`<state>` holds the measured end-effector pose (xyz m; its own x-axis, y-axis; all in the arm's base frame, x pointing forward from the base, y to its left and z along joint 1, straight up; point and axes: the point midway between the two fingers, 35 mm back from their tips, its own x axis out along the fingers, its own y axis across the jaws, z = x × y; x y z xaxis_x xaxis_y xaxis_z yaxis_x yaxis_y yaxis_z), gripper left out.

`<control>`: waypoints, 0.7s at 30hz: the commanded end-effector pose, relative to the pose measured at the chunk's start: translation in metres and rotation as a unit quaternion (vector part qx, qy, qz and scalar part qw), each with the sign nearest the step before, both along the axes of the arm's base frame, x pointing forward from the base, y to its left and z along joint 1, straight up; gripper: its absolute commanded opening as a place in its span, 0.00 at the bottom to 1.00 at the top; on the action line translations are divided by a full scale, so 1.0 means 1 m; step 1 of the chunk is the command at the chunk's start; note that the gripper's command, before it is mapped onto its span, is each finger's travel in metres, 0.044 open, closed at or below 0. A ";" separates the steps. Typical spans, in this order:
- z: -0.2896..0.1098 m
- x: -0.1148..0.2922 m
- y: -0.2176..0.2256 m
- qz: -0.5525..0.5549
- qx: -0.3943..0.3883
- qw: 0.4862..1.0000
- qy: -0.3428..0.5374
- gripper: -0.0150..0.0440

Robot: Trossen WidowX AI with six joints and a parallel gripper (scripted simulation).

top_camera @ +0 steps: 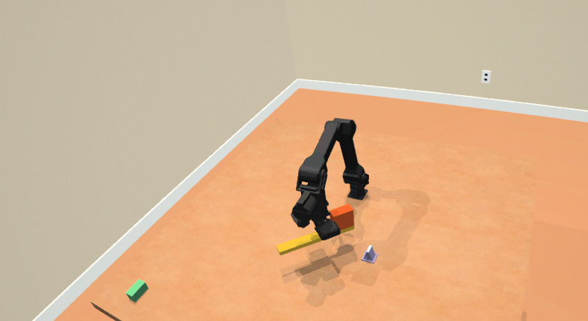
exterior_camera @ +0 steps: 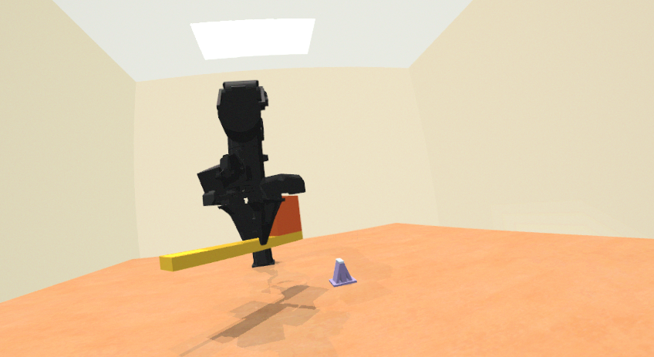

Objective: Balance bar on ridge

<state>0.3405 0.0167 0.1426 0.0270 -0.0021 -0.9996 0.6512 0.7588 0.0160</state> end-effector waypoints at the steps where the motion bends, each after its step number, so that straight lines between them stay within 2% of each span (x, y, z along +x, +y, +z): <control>1: 0.001 0.001 0.014 -0.046 0.003 0.999 0.000 0.25; 21: 0.002 -0.018 0.089 -0.307 0.013 0.951 0.002 0.25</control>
